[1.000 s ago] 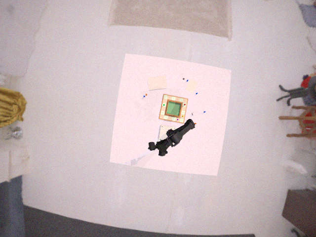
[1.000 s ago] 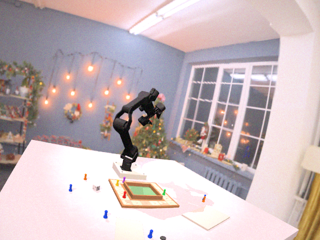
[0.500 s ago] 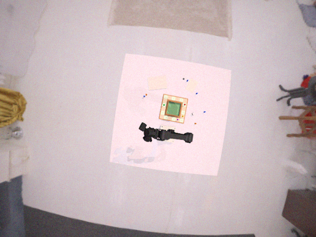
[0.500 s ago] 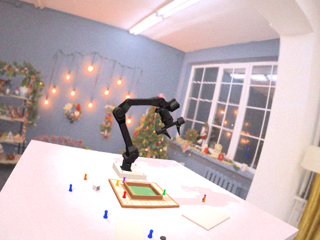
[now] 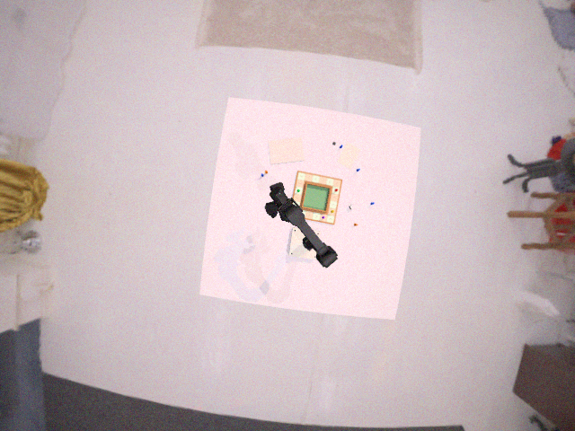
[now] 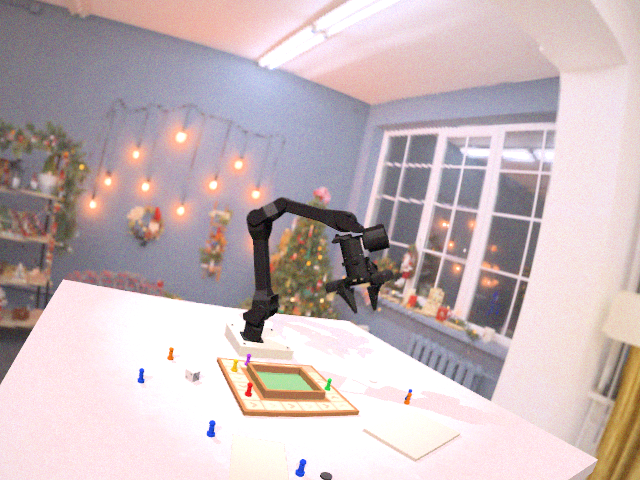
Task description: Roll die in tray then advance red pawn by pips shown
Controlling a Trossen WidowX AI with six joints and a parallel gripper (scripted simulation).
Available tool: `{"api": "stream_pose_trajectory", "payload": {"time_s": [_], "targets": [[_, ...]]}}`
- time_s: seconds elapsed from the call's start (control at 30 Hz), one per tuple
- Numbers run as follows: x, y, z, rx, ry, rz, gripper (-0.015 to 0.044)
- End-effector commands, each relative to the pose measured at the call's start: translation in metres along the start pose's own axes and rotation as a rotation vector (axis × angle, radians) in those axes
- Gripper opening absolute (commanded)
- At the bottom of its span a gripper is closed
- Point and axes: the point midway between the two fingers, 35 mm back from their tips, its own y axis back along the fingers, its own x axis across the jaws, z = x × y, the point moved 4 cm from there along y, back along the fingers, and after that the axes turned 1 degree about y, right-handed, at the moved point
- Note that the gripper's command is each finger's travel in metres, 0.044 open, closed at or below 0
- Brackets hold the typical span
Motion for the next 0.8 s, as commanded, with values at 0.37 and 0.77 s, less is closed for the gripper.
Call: {"api": "stream_pose_trajectory", "payload": {"time_s": [0.37,0.77], "targets": [[0.007,-0.034,-0.209,0.316,-0.609,0.135,0.0275],[0.102,-0.014,-0.340,0.445,-1.095,0.213,0.0275]]}}
